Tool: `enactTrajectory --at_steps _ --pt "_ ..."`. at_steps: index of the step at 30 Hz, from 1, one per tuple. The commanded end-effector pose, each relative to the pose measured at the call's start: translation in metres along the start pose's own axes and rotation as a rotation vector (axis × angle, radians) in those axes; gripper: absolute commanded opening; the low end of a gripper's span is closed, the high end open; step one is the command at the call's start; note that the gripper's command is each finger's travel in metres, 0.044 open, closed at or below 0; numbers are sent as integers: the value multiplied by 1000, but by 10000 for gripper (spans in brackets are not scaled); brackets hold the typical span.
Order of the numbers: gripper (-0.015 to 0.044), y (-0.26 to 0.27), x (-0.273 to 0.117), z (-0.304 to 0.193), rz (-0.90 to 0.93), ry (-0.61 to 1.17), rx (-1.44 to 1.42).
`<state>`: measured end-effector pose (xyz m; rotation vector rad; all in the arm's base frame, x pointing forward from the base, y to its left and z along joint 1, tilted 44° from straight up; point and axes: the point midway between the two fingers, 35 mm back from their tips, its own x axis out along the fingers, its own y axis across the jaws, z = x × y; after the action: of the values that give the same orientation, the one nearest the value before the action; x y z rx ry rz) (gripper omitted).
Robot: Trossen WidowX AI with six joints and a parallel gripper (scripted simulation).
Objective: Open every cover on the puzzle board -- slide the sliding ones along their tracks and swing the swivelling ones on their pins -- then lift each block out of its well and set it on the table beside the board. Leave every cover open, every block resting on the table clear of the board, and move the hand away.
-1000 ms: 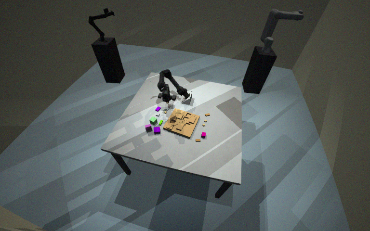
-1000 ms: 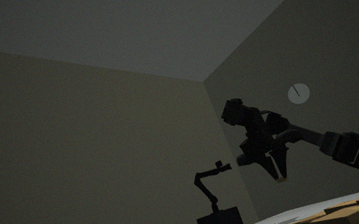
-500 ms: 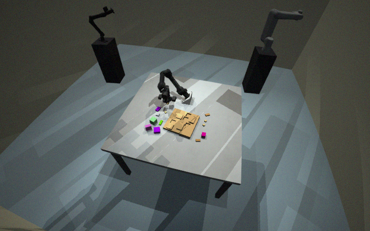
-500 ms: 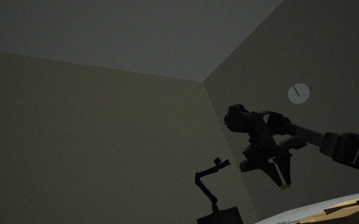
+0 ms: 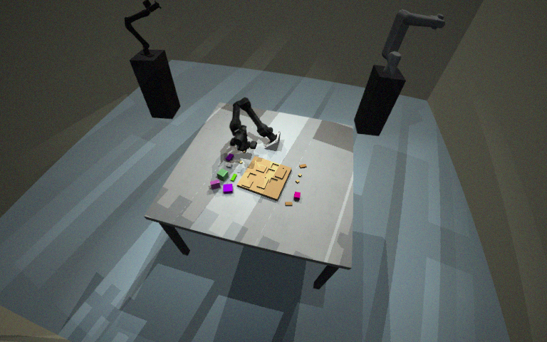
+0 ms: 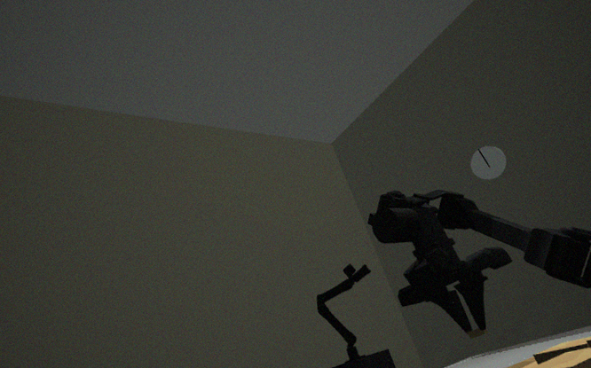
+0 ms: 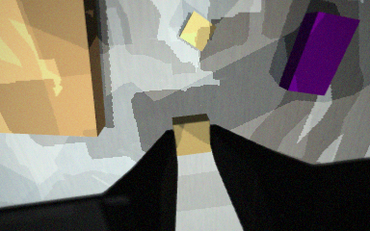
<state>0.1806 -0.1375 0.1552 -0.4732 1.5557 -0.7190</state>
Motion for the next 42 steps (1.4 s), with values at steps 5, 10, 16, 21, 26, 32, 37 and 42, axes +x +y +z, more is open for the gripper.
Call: enactTrajectory --at_steps 5,10,16,21,26,32,37,42 --pt "80 0 13 0 -1 -2 -2" --pt "80 -1 22 0 -1 -3 -2" --pt "80 -1 31 0 -4 -3 -2" --pt "80 -2 39 -1 -6 -4 -2" --pt "80 -3 48 -2 -10 -4 -2" --pt "80 -4 57 -4 -15 -3 -2" --pt "80 -5 64 -6 -20 -3 -2" --pt "159 -6 62 -6 -23 1 1"
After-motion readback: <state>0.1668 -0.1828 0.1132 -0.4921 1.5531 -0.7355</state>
